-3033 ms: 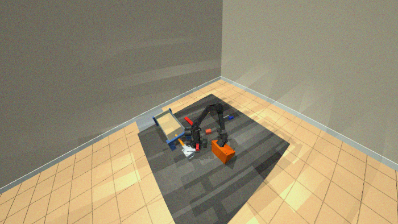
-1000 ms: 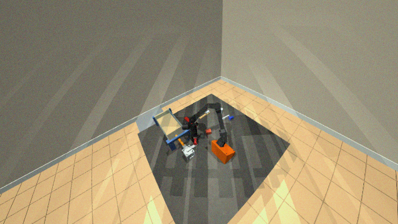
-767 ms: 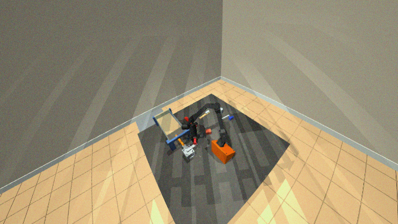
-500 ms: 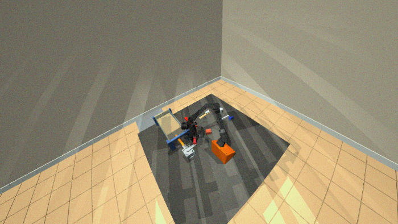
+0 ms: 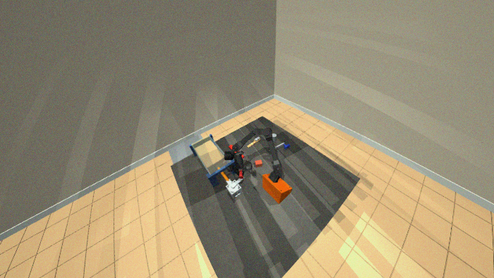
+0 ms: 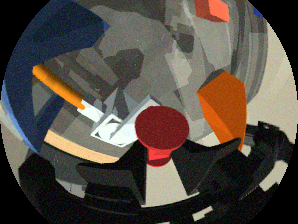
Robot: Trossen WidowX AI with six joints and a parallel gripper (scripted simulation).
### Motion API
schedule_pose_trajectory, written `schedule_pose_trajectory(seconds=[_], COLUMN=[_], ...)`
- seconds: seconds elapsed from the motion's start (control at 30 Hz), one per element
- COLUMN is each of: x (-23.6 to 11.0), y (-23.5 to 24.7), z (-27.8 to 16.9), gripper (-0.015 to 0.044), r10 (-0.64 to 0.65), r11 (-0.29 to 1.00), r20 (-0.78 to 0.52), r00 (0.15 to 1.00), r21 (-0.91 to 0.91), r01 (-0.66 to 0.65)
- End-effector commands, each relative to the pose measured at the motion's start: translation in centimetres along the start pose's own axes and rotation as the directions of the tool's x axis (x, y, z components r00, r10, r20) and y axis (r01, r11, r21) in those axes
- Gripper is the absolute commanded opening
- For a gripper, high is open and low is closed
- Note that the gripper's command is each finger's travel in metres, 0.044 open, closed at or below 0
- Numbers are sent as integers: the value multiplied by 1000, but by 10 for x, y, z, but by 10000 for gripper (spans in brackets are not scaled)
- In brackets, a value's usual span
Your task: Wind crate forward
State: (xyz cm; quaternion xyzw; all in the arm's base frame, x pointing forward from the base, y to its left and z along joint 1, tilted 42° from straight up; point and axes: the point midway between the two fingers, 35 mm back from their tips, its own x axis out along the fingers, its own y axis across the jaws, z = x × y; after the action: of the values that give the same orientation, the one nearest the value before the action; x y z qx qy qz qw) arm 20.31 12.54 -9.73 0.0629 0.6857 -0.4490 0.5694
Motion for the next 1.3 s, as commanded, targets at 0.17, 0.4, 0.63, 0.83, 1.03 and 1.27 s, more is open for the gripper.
schedule_pose_trajectory(seconds=[0.17, 0.4, 0.63, 0.83, 1.03, 1.27], x=[-6, -7, -8, -10, -11, -12], y=[25, 29, 36, 43, 50, 59], z=[14, 15, 17, 18, 19, 20], gripper=[0, 0, 0, 0, 0, 0], r10=[67, 67, 67, 68, 68, 69], r11=[998, 998, 998, 998, 998, 998], r20=[41, 41, 41, 41, 41, 41], r00=[997, 997, 997, 997, 997, 997], r21=[12, 12, 12, 12, 12, 12], r01=[-67, -67, -68, -68, -69, -69])
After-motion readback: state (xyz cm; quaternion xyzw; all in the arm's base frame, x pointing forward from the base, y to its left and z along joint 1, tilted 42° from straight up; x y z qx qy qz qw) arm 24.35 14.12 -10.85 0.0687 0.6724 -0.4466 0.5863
